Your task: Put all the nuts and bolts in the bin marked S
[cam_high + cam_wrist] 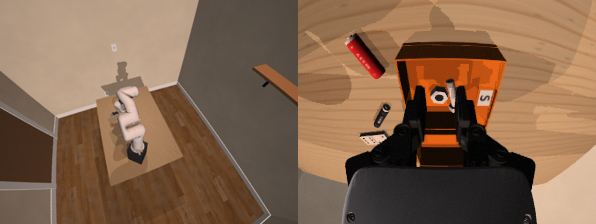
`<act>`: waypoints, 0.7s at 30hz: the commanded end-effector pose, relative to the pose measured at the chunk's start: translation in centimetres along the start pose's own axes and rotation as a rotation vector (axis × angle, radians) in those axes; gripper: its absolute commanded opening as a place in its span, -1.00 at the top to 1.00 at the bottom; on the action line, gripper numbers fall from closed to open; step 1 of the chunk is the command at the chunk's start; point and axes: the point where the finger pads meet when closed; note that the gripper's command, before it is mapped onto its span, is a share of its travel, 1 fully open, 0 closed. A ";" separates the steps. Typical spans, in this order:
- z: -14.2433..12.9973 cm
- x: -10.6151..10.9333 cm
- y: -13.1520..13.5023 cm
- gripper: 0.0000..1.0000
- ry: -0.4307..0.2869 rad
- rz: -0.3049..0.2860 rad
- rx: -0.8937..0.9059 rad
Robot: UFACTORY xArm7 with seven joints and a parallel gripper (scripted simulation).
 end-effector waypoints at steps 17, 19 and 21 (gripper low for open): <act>0.1 2.5 0.2 0.42 0.002 -0.004 0.000; 0.1 2.7 0.2 0.42 0.002 -0.004 0.000; 0.1 2.9 0.2 0.42 0.002 -0.004 0.000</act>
Point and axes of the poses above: the point where the finger pads meet when closed, its own x axis back along the fingers, its own y axis across the jaws, z = x × y, and after that the axes turned 9 degrees about -x, right-handed
